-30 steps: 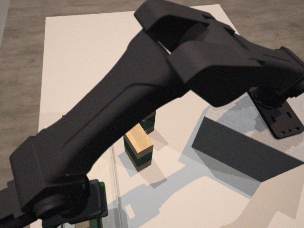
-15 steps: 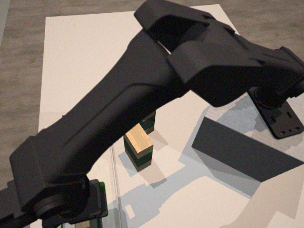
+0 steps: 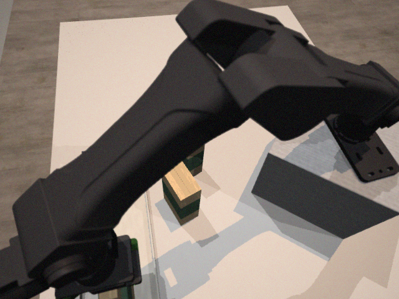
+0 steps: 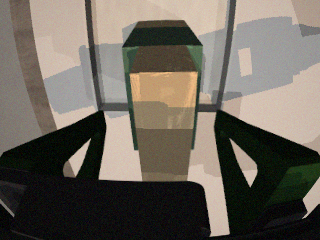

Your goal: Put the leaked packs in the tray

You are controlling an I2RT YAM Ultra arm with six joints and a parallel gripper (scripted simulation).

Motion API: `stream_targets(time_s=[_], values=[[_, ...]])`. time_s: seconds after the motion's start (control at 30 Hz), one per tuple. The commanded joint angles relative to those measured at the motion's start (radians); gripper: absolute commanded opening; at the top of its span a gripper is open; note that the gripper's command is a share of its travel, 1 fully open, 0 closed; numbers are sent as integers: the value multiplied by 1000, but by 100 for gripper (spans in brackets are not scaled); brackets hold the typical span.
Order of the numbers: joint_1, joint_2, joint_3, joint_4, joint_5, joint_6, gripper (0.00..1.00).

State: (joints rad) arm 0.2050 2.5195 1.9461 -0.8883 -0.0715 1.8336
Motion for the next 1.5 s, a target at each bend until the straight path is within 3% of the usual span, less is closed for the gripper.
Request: stream_targets(time_s=[0.0,0.3,0.47,0.57,0.7,0.73,0.9,0.93,0.97,1.47], values=[[4,-19,21,-11,4,5,76],[1,-39,27,-23,3,3,76],[-18,-145,71,-168,1,-12,76],[-21,-160,101,-214,0,-15,76],[-11,-121,121,-234,0,-16,76],[-11,-118,91,-245,0,-15,76],[-10,-117,86,-242,1,-14,76],[-10,-150,87,-239,1,-14,76],[-10,-155,121,-235,1,-14,76],[-10,-133,111,-237,1,-14,76]])
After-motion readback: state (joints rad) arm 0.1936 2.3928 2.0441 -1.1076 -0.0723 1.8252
